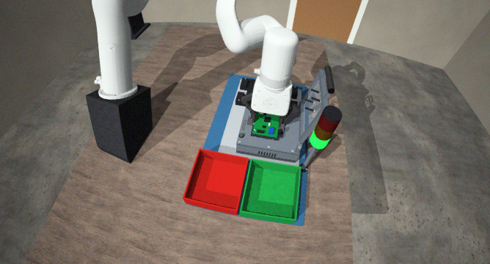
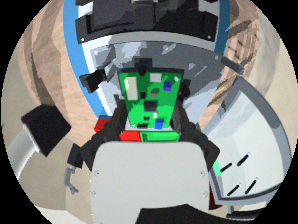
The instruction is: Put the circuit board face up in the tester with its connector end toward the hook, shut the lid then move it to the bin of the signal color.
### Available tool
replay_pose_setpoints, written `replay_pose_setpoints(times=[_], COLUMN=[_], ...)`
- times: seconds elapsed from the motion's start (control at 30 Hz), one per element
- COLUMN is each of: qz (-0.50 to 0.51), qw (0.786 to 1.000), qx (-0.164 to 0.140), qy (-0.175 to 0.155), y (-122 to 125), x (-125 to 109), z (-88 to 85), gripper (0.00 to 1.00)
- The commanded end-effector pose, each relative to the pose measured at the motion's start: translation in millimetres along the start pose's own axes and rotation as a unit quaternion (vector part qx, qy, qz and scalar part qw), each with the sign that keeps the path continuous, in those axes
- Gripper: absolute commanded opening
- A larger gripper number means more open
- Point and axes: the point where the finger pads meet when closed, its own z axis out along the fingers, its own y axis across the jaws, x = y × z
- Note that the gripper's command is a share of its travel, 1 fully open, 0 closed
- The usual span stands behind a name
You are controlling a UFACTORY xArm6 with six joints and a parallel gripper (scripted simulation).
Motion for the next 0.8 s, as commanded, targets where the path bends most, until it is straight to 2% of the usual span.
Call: replay_pose_setpoints(times=[0.0, 0.77], qz=[0.0, 0.0], qw=[1.0, 1.0], qx=[-0.002, -0.002], qy=[0.0, 0.0], y=[1.3, 1.3], x=[0.1, 0.1], z=[-1.1, -4.5], gripper=[0.79, 0.79])
